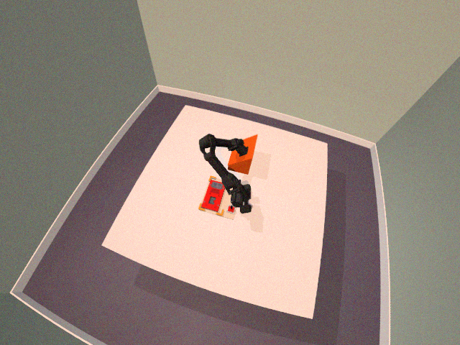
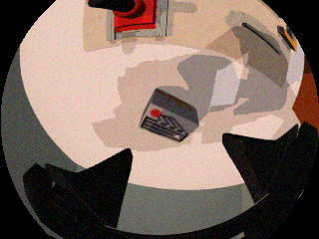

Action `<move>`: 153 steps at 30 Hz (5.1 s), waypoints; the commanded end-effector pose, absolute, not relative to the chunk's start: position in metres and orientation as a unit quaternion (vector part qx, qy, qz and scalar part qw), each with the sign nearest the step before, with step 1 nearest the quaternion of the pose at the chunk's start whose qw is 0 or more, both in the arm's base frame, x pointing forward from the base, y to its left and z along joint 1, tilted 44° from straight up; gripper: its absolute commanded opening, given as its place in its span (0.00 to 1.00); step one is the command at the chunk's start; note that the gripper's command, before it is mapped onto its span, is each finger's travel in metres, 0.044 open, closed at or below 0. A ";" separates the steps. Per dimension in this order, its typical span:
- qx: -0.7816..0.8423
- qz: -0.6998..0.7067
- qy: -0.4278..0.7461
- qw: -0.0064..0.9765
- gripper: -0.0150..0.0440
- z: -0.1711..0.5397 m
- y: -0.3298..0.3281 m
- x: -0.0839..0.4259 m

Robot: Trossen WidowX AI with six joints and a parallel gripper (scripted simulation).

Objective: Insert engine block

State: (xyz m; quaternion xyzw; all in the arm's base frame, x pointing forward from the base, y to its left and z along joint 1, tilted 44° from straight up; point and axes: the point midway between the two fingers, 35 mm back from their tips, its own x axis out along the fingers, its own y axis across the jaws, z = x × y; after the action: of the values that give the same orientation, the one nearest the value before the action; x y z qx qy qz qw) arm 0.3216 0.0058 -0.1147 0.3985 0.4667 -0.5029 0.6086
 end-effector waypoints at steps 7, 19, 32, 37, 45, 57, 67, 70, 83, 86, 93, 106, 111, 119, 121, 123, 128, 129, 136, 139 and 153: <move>0.252 -0.490 0.515 0.657 1.00 -0.108 0.016 0.327; 0.062 -0.458 0.561 0.687 1.00 -0.093 0.031 0.331; -0.093 -0.419 0.584 0.689 1.00 -0.076 0.045 0.336; -0.093 -0.419 0.584 0.689 1.00 -0.083 0.050 0.338; -0.094 -0.420 0.584 0.689 1.00 -0.107 0.027 0.337; -0.094 -0.420 0.584 0.689 1.00 -0.123 0.012 0.336; -0.094 -0.420 0.583 0.689 1.00 -0.135 0.001 0.336; -0.094 -0.420 0.583 0.689 1.00 -0.138 -0.002 0.336; -0.094 -0.420 0.583 0.689 0.50 -0.138 -0.002 0.336; -0.094 -0.420 0.583 0.689 0.47 -0.138 -0.002 0.336; -0.092 -0.414 0.585 0.691 0.25 -0.136 0.002 0.336; -0.088 -0.404 0.589 0.694 0.25 -0.116 0.029 0.341; -0.088 -0.406 0.589 0.693 0.25 -0.105 0.039 0.343; -0.089 -0.410 0.588 0.692 0.25 -0.086 0.055 0.343; -0.090 -0.411 0.587 0.691 0.25 -0.081 0.059 0.343; -0.090 -0.412 0.587 0.691 0.25 -0.076 0.063 0.343; -0.091 -0.415 0.586 0.690 0.25 -0.064 0.073 0.342; -0.091 -0.415 0.586 0.690 0.25 -0.061 0.075 0.342; -0.093 -0.419 0.585 0.689 0.25 -0.047 0.085 0.340; -0.093 -0.418 0.585 0.689 0.25 -0.047 0.085 0.340; -0.110 -0.389 0.605 0.686 0.25 -0.030 0.051 0.351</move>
State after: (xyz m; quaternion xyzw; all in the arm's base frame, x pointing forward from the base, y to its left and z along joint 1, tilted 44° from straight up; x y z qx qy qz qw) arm 0.3495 0.0578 -0.0357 -0.1026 0.6024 -0.3975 0.6845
